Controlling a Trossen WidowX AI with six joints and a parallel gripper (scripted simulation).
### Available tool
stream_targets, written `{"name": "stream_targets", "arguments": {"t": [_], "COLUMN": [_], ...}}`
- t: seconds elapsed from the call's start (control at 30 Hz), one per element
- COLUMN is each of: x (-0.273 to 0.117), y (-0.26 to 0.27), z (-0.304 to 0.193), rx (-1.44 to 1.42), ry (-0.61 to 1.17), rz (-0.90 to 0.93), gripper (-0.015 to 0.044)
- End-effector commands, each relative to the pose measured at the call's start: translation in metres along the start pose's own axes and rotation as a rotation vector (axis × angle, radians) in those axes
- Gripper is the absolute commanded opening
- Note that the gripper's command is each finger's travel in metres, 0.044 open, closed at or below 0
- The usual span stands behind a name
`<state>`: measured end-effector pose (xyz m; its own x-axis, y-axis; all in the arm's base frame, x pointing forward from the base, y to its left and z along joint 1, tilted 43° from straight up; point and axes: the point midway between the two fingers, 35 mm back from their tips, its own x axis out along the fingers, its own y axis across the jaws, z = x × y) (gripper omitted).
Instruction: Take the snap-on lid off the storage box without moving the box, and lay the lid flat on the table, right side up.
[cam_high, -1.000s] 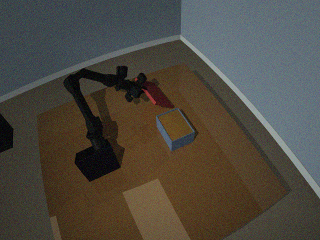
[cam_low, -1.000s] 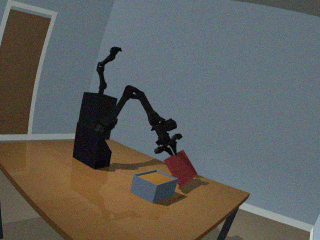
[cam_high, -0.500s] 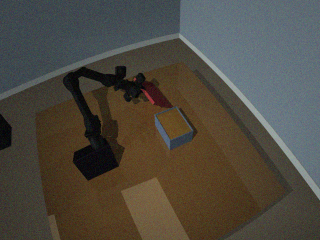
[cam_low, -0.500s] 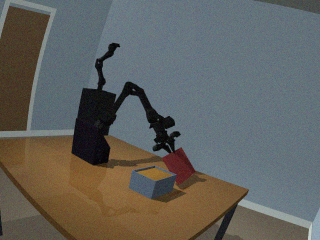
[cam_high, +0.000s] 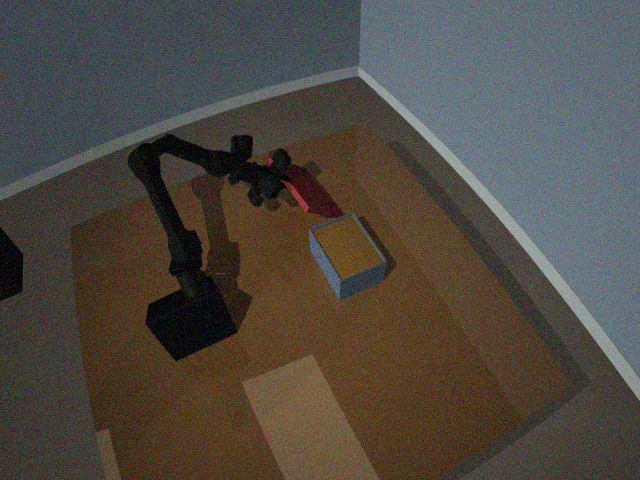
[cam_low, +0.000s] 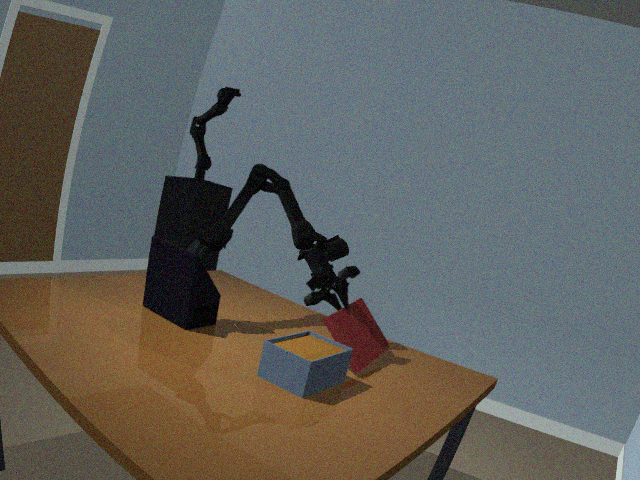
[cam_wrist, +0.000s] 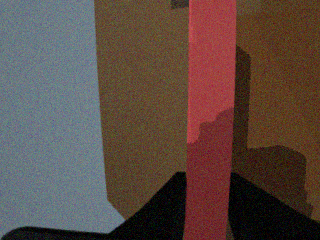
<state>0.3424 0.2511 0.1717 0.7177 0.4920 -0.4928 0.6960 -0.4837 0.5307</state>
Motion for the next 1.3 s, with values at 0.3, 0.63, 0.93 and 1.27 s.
{"name": "stream_targets", "arguments": {"t": [0.3,0.63,0.93,1.27], "x": [0.007,0.013,0.017,0.022], "y": [-0.006,-0.012,-0.018,-0.024], "z": [0.001,0.001,0.001,0.001], "rx": [0.006,0.006,0.006,0.007], "ry": [-0.004,-0.004,-0.004,-0.004], "rz": [0.010,0.010,0.010,0.010], "gripper": [0.0000,0.0000,0.0000,0.0000]}}
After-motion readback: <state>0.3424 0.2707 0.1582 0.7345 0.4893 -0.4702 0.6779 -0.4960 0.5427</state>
